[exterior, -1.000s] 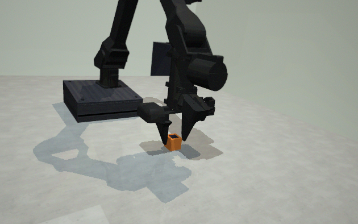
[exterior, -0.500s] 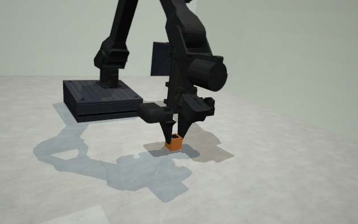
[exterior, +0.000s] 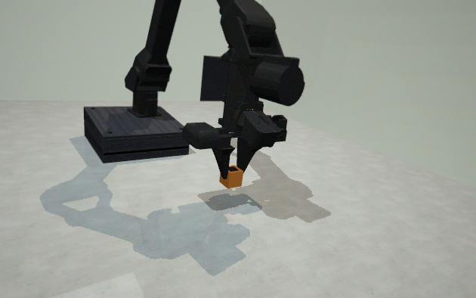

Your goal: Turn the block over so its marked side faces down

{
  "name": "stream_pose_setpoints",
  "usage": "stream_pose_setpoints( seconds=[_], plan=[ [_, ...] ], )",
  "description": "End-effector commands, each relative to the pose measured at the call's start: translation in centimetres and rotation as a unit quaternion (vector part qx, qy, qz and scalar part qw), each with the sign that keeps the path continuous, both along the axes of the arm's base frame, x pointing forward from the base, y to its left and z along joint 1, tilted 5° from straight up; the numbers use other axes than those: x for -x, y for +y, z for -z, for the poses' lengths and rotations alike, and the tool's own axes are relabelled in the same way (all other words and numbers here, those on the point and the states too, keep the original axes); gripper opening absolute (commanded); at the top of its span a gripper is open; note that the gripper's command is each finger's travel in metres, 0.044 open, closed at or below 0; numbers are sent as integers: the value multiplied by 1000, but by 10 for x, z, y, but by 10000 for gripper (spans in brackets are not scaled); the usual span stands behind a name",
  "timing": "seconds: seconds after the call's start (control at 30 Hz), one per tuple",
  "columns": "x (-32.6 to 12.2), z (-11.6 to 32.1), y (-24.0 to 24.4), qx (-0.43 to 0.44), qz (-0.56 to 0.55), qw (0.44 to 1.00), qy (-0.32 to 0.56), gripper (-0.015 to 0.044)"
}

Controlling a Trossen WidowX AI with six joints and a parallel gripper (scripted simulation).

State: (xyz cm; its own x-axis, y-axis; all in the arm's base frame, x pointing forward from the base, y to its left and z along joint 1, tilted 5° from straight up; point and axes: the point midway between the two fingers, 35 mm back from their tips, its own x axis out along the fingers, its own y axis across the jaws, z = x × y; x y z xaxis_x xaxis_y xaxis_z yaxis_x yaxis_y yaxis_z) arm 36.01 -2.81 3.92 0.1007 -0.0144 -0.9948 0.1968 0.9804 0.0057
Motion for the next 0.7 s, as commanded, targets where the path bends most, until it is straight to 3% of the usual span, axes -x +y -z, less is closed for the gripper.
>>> stream_pose_setpoints(
  seconds=[0.0,0.67],
  plan=[
    [-1,-3,-1,5,-1,1000,-13,0],
    [-3,7,0,37,-3,985,-166,0]
  ],
)
